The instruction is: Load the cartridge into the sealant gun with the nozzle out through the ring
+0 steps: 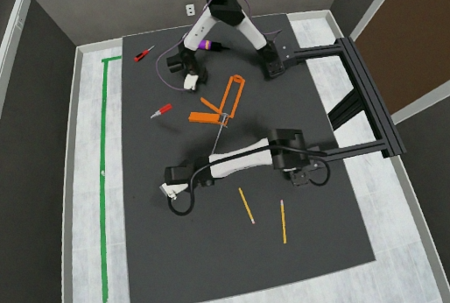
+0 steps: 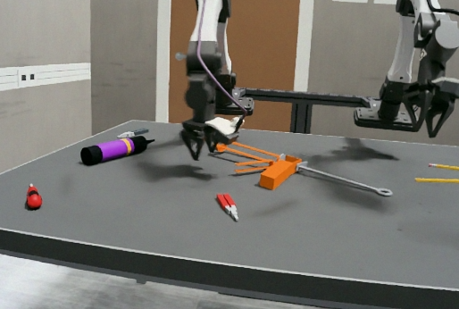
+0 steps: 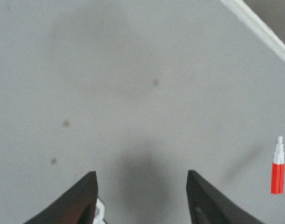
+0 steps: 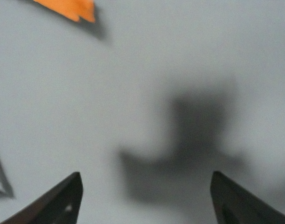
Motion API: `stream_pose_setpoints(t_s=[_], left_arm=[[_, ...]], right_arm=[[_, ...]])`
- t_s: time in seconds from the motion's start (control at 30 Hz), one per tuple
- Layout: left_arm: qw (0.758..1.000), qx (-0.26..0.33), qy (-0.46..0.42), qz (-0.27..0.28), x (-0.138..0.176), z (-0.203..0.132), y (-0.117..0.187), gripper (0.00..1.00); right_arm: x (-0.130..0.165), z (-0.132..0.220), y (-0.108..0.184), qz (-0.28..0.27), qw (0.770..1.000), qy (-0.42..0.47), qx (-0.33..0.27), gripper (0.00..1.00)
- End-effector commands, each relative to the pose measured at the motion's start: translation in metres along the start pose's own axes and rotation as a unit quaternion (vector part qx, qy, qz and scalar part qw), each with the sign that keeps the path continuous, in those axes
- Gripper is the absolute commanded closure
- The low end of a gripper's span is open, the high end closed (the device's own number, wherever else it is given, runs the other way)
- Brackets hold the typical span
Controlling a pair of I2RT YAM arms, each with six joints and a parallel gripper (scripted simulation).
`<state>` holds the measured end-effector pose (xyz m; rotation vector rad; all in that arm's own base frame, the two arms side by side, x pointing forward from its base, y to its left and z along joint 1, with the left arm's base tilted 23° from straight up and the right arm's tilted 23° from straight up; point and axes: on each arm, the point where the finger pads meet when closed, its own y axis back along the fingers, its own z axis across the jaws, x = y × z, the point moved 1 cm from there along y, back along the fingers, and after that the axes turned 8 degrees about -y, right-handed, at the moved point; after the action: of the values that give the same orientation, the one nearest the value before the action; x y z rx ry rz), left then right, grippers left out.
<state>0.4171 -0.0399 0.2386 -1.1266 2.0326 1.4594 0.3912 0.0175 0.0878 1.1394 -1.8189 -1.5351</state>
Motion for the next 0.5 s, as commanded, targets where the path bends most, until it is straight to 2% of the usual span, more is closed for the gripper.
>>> stream_pose_setpoints(t_s=[0.0,0.23,0.47], left_arm=[[0.996,0.02,-0.049,-0.074,-0.03,-0.008,0.017,0.5],[0.989,0.023,-0.086,-0.117,-0.045,-0.011,0.033,0.5],[0.974,0.023,-0.135,-0.178,-0.066,-0.015,0.059,0.5]], right_arm=[[0.011,-0.011,-0.004,-0.007,0.996,-0.084,-0.021,0.27],[0.041,-0.032,-0.003,-0.01,0.983,-0.182,-0.023,0.27],[0.089,-0.058,0.003,-0.017,0.948,-0.317,-0.02,0.27]])
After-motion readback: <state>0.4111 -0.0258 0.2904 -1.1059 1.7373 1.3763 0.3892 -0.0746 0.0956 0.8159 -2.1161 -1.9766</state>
